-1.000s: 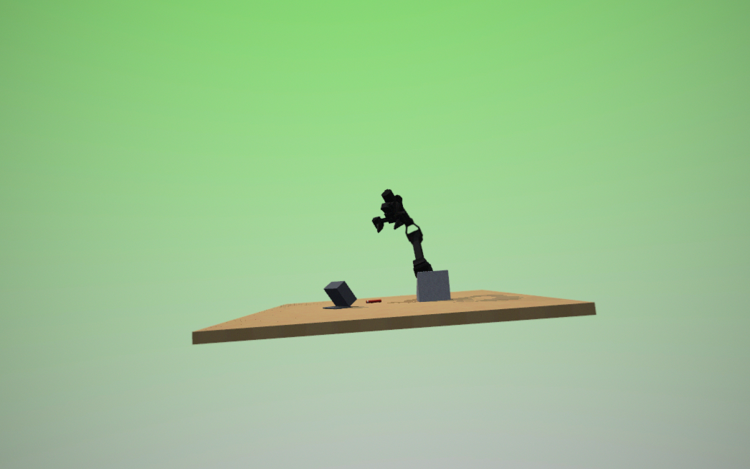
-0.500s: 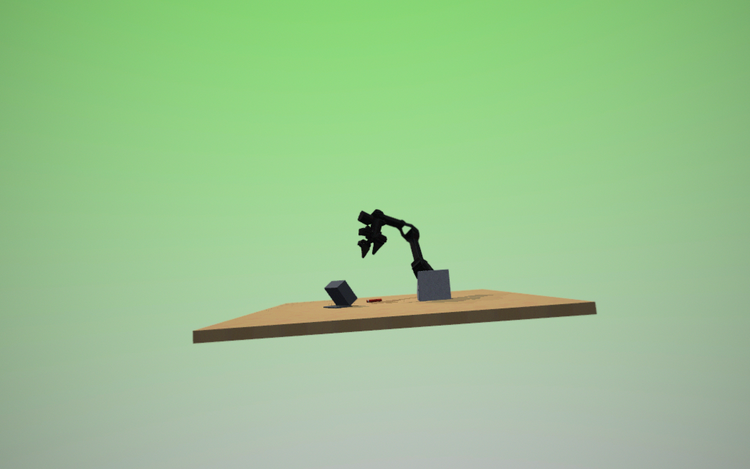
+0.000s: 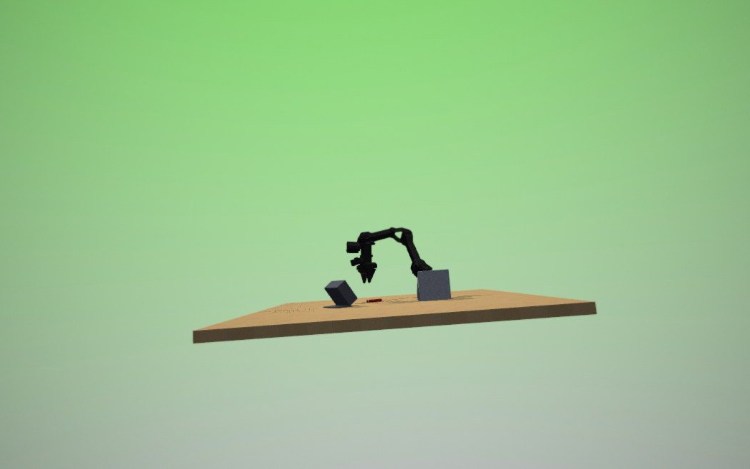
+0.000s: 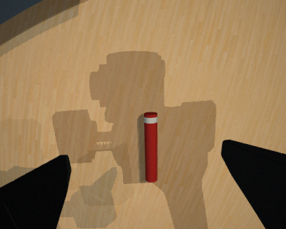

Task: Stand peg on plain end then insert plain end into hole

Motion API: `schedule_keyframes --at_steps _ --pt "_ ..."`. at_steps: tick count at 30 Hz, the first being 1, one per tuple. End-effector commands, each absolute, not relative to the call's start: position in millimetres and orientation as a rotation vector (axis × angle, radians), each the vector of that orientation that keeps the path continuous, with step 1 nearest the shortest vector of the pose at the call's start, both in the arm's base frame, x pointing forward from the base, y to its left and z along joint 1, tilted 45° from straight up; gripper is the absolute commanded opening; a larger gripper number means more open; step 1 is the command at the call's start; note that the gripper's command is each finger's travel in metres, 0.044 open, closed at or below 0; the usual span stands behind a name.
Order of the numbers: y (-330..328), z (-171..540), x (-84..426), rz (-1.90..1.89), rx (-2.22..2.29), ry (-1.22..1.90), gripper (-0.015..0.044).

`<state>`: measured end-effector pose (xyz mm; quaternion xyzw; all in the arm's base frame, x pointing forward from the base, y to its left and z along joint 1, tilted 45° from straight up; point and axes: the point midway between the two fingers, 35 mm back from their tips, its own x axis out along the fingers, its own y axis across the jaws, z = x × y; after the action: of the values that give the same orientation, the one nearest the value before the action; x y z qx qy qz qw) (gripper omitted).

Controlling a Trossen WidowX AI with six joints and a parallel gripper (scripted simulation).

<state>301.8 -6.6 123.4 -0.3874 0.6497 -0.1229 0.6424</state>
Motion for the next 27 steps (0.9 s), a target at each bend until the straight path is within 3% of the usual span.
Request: schedule_keyframes --at_steps 1,27 --pt "-30.4 117.1 299.5 -0.352 -0.873 1.521 0.0440" --pt "-53.9 91.8 304.6 -0.351 -0.871 1.521 0.0440"
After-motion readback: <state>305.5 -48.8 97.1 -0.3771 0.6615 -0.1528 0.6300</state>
